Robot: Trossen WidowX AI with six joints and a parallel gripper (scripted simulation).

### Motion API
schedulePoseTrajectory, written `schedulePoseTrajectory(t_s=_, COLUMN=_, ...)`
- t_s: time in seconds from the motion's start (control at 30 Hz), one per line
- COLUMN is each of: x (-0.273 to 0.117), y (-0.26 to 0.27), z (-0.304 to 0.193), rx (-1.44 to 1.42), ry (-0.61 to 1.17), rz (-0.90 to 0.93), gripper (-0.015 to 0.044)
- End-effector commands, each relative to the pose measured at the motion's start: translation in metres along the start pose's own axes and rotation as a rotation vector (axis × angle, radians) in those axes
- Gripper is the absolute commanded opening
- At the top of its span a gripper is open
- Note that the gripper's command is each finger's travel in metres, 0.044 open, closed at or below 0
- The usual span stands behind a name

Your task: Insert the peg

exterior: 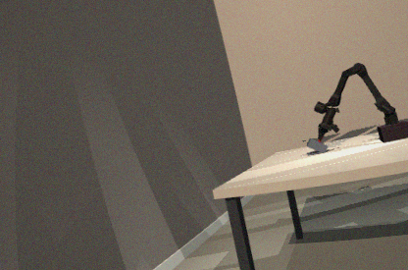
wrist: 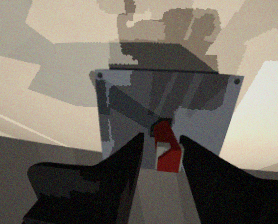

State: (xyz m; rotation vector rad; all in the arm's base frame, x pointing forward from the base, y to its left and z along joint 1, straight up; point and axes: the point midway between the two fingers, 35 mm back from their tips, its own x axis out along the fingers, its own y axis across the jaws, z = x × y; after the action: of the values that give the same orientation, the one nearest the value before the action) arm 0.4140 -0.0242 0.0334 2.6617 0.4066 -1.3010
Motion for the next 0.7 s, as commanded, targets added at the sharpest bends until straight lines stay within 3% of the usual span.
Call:
schedulePoseTrajectory(t_s=0.0, x=0.000, y=0.000, z=0.000, rx=0.000, ry=0.001, rz=0.000, gripper=0.0263)
schedulePoseTrajectory(t_s=0.23, x=-0.004, y=0.000, z=-0.001, rx=0.000, ry=0.000, rz=0.000, gripper=0.0440)
schedulePoseTrajectory(t_s=0.67, x=-0.022, y=0.002, z=-0.002, rx=0.002, ry=-0.003, rz=0.000, gripper=0.0440)
